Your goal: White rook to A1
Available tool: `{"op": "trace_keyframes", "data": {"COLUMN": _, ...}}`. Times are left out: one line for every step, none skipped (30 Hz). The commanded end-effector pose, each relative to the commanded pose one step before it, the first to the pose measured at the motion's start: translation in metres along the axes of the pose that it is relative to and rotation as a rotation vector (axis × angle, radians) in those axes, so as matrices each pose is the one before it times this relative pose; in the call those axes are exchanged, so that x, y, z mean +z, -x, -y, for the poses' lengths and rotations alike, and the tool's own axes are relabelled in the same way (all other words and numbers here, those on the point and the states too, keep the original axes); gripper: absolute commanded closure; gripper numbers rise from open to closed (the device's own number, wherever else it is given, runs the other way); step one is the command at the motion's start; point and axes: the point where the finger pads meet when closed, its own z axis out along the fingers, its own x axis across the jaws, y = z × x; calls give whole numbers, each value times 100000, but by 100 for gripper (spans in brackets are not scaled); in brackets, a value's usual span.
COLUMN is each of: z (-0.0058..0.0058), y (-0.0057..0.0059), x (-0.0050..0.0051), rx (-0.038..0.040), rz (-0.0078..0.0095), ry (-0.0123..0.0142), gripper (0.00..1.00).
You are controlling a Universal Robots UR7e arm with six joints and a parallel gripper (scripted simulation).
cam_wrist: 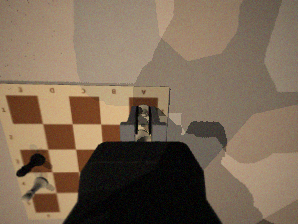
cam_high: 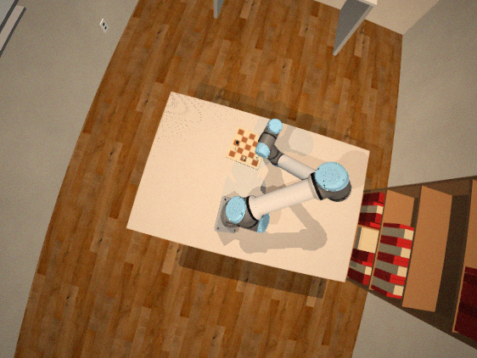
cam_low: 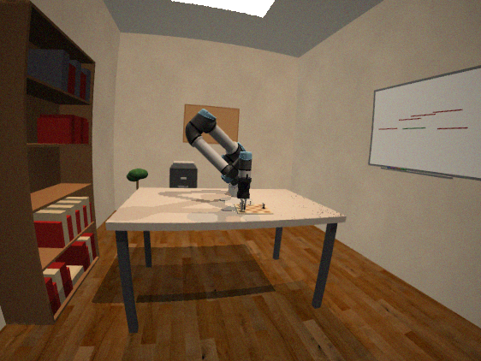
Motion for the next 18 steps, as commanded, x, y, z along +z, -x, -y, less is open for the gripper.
{"op": "trace_keyframes", "data": {"z": 29, "y": -3, "x": 3, "rx": 30, "rz": 3, "ry": -112, "gripper": 100}}
{"op": "trace_keyframes", "data": {"z": 0, "y": 0, "x": 23, "rx": 0, "rz": 0, "ry": 0, "gripper": 100}}
{"op": "trace_keyframes", "data": {"z": 0, "y": 0, "x": 26, "rx": 0, "rz": 0, "ry": 0, "gripper": 100}}
{"op": "trace_keyframes", "data": {"z": 0, "y": 0, "x": 28, "rx": 0, "rz": 0, "ry": 0, "gripper": 100}}
{"op": "trace_keyframes", "data": {"z": 0, "y": 0, "x": 30, "rx": 0, "rz": 0, "ry": 0, "gripper": 100}}
{"op": "trace_keyframes", "data": {"z": 0, "y": 0, "x": 30, "rx": 0, "rz": 0, "ry": 0, "gripper": 100}}
{"op": "trace_keyframes", "data": {"z": 0, "y": 0, "x": 30, "rx": 0, "rz": 0, "ry": 0, "gripper": 100}}
{"op": "trace_keyframes", "data": {"z": 0, "y": 0, "x": 30, "rx": 0, "rz": 0, "ry": 0, "gripper": 100}}
{"op": "trace_keyframes", "data": {"z": 0, "y": 0, "x": 28, "rx": 0, "rz": 0, "ry": 0, "gripper": 100}}
{"op": "trace_keyframes", "data": {"z": 0, "y": 0, "x": 25, "rx": 0, "rz": 0, "ry": 0, "gripper": 100}}
{"op": "trace_keyframes", "data": {"z": 0, "y": 0, "x": 22, "rx": 0, "rz": 0, "ry": 0, "gripper": 100}}
{"op": "trace_keyframes", "data": {"z": 0, "y": 0, "x": 19, "rx": 0, "rz": 0, "ry": 0, "gripper": 100}}
{"op": "trace_keyframes", "data": {"z": 0, "y": 0, "x": 0, "rx": 0, "rz": 0, "ry": 0, "gripper": 100}}
{"op": "trace_keyframes", "data": {"z": 0, "y": 0, "x": 0, "rx": 0, "rz": 0, "ry": 0, "gripper": 100}}
{"op": "trace_keyframes", "data": {"z": 0, "y": 0, "x": 15, "rx": 0, "rz": 0, "ry": 0, "gripper": 100}}
{"op": "trace_keyframes", "data": {"z": 0, "y": 0, "x": 11, "rx": 0, "rz": 0, "ry": 0, "gripper": 100}}
{"op": "trace_keyframes", "data": {"z": 0, "y": 0, "x": 8, "rx": 0, "rz": 0, "ry": 0, "gripper": 100}}
{"op": "trace_keyframes", "data": {"z": 0, "y": 0, "x": 4, "rx": 0, "rz": 0, "ry": 0, "gripper": 100}}
